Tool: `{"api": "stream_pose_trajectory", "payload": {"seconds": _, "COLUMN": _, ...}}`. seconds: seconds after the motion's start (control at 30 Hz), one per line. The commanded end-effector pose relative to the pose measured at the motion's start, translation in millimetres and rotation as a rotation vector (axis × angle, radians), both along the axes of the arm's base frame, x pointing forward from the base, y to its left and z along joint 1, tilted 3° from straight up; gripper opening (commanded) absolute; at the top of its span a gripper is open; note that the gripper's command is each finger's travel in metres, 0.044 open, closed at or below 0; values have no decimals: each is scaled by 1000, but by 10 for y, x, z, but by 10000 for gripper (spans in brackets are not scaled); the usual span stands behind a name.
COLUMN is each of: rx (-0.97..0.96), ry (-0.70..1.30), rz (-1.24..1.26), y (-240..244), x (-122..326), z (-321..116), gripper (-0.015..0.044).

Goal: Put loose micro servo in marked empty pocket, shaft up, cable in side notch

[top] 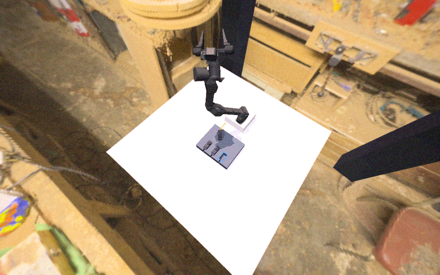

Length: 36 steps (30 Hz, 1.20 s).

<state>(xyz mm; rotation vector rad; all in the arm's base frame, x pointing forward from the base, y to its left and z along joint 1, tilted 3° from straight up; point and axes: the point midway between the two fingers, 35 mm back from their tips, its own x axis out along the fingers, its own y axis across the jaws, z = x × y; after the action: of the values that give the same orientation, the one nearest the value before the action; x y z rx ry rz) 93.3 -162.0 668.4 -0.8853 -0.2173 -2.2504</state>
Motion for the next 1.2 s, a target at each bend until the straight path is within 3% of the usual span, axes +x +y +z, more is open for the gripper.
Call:
{"api": "stream_pose_trajectory", "payload": {"seconds": 0.0, "rx": -51, "ry": -46, "rz": -47, "y": 90, "x": -259, "z": 22, "gripper": 440}}
{"api": "stream_pose_trajectory", "payload": {"seconds": 0.6, "rx": -236, "ry": -159, "rz": -251, "y": 479, "x": -1018, "z": 7, "gripper": 440}}
{"api": "stream_pose_trajectory", "payload": {"seconds": 1.17, "rx": -372, "ry": -198, "rz": -416, "y": 863, "x": -1407, "z": -49, "gripper": 440}}
